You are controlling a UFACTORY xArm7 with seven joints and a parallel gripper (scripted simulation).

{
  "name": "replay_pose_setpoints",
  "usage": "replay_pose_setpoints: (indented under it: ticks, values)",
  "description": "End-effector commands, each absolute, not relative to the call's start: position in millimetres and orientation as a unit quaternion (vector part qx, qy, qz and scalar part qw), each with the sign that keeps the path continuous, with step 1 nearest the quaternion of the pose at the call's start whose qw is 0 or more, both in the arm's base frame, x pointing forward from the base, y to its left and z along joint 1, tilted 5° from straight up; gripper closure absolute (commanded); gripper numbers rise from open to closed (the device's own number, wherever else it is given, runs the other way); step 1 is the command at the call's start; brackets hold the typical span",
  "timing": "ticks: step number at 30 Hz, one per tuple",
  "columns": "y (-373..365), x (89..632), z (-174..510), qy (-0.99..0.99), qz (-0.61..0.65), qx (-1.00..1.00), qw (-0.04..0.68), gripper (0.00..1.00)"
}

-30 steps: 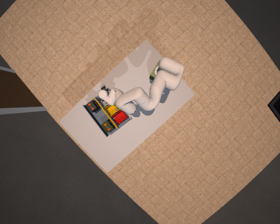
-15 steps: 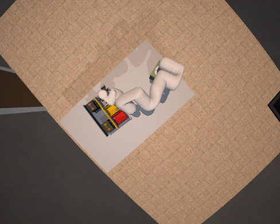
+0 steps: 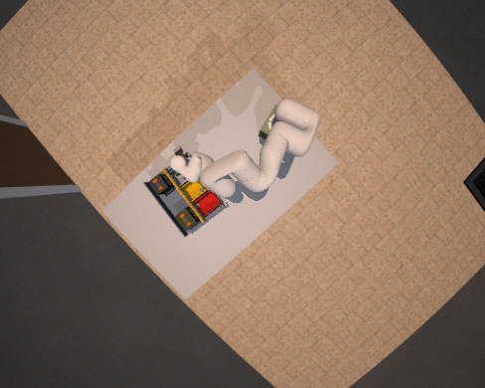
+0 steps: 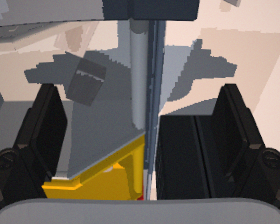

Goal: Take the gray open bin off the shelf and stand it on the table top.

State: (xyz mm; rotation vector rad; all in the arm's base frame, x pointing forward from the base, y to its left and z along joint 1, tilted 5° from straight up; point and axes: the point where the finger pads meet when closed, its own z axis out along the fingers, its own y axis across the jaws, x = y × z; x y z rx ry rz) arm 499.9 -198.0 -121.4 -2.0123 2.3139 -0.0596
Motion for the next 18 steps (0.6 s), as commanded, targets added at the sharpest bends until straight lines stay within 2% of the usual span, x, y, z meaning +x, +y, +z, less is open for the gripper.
replay_pose_setpoints:
  ticks: [1, 18]
  values:
    - [-199.1, 501.3, -119.0, 0.754, -0.021, -0.655, 0.038, 0.00]
    - [-198.9, 502.1, -129.0, 0.754, -0.021, -0.655, 0.038, 0.00]
